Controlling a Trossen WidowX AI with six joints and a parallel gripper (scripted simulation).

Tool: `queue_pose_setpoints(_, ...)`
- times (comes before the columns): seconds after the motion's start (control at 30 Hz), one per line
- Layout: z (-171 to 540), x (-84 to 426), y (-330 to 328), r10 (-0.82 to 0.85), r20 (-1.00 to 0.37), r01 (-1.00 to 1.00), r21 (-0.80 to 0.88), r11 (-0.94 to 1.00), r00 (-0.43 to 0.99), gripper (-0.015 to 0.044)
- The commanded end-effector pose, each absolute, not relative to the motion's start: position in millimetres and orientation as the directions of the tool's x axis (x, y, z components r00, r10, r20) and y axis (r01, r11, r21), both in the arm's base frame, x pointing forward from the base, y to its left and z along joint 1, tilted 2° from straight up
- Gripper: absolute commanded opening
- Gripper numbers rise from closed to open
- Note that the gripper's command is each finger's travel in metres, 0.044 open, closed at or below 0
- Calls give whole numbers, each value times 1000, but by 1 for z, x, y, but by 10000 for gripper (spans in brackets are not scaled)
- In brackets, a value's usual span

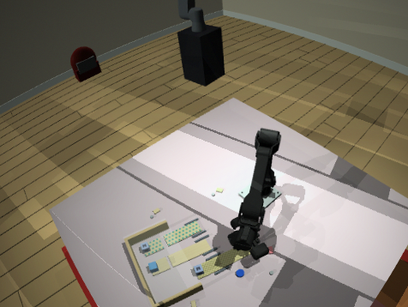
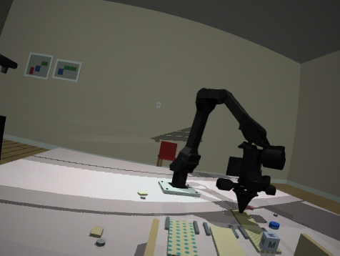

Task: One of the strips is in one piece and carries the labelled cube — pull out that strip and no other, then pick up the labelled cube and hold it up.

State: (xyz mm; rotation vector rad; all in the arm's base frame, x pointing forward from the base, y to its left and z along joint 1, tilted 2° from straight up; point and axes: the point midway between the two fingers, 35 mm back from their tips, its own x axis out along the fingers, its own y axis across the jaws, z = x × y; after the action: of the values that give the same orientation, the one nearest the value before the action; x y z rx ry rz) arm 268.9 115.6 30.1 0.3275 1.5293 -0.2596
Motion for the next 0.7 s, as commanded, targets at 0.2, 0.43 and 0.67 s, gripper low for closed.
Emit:
queue_pose_setpoints(0.2, 23, 247, 121, 33, -999, 366, 30, 930, -3, 0)
queue_pose_setpoints(0.43, 23, 238, 124, 34, -999, 366, 30, 930, -4, 0)
queue_pose_setpoints(0.67, 23, 235, 125, 34, -999, 366, 30, 930, -4, 0)
